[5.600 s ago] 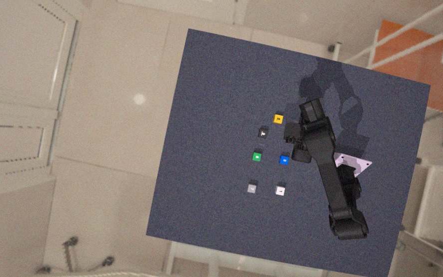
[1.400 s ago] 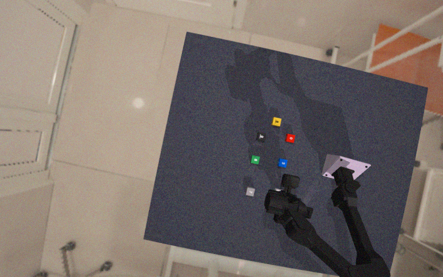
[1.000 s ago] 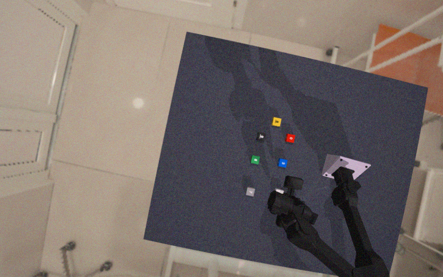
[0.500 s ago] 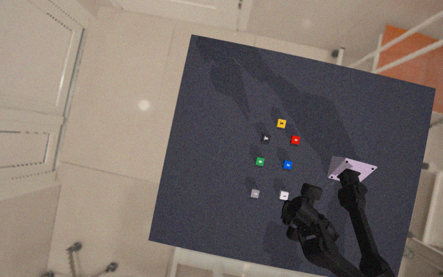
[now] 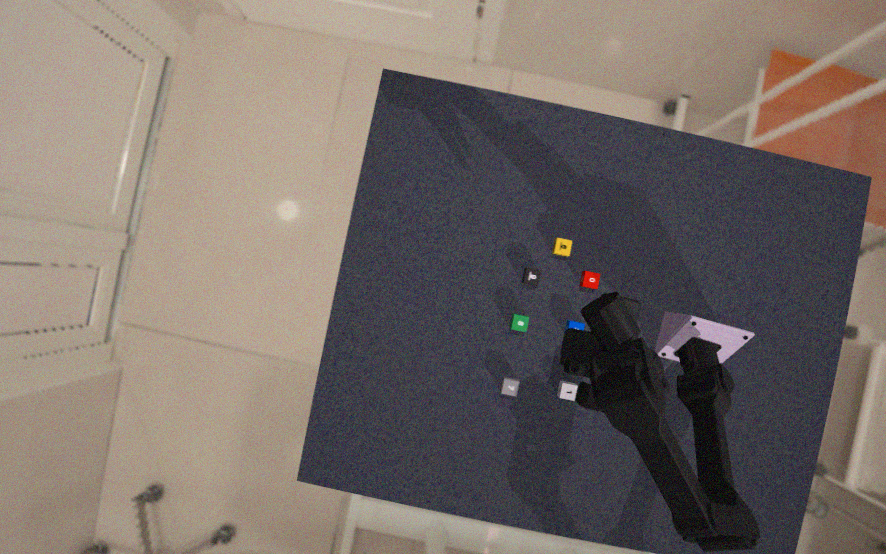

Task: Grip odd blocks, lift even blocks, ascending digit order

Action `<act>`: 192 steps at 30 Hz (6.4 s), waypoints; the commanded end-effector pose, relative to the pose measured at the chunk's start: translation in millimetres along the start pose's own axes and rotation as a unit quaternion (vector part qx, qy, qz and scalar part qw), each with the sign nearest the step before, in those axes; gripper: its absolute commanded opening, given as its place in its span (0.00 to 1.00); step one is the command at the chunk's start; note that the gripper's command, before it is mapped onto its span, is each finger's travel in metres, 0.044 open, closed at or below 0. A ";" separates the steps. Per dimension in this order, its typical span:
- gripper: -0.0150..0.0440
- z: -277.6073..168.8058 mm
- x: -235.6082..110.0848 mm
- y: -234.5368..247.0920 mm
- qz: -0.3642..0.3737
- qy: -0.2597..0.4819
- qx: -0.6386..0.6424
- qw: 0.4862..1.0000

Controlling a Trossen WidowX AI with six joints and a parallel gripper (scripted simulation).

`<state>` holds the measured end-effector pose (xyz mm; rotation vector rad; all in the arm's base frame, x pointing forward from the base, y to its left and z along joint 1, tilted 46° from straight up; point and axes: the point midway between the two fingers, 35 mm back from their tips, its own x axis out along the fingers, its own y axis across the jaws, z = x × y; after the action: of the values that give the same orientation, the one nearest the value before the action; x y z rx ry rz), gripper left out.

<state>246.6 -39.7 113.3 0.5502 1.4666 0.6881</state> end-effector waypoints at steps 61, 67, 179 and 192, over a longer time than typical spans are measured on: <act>0.46 -0.5 116.9 -10.9 0.003 0.003 -0.014 1.000; 0.46 -0.5 116.9 -10.9 0.003 0.003 -0.014 1.000; 0.93 70.1 113.3 -169.2 -0.002 0.001 -0.017 1.000; 0.49 70.0 115.6 -169.1 -0.002 0.001 -0.017 1.000</act>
<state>327.5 -70.8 -84.9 0.5121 1.4579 0.7108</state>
